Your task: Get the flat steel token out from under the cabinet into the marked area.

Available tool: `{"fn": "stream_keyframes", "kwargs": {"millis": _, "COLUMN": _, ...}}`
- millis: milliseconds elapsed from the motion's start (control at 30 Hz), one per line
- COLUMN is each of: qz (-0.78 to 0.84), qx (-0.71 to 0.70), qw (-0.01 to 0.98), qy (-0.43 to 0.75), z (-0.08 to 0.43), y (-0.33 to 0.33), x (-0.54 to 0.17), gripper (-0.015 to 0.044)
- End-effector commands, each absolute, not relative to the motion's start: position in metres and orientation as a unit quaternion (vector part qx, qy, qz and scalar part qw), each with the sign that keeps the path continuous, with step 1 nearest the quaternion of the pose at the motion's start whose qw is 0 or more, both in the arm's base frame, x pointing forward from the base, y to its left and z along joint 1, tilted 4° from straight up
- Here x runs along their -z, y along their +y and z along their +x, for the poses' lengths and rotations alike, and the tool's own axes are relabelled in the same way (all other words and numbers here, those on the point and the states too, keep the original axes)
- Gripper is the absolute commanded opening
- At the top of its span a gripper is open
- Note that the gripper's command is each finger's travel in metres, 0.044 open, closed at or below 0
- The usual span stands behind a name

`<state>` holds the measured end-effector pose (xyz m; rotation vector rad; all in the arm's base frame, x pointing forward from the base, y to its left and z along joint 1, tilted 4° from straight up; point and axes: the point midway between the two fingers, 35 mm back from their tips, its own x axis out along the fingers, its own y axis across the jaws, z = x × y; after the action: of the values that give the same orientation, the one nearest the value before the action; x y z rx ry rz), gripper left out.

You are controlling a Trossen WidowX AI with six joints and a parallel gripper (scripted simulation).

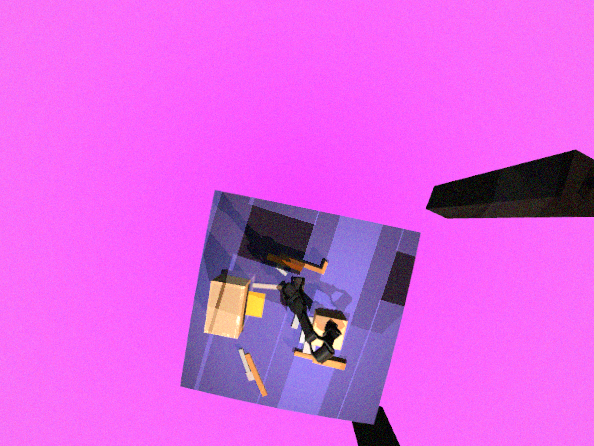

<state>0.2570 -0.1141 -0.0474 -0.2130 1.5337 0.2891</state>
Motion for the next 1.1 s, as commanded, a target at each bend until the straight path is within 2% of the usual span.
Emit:
{"fn": "stream_keyframes", "kwargs": {"millis": 0, "qz": -0.102, "qx": -0.136, "qw": 0.705, "qy": 0.688, "z": 0.264, "y": -0.112, "x": 0.047, "gripper": 0.0000}}
{"fn": "stream_keyframes", "kwargs": {"millis": 1067, "qz": -0.113, "qx": -0.147, "qw": 0.705, "qy": 0.684, "z": 0.308, "y": -0.095, "x": 0.045, "gripper": 0.0000}}
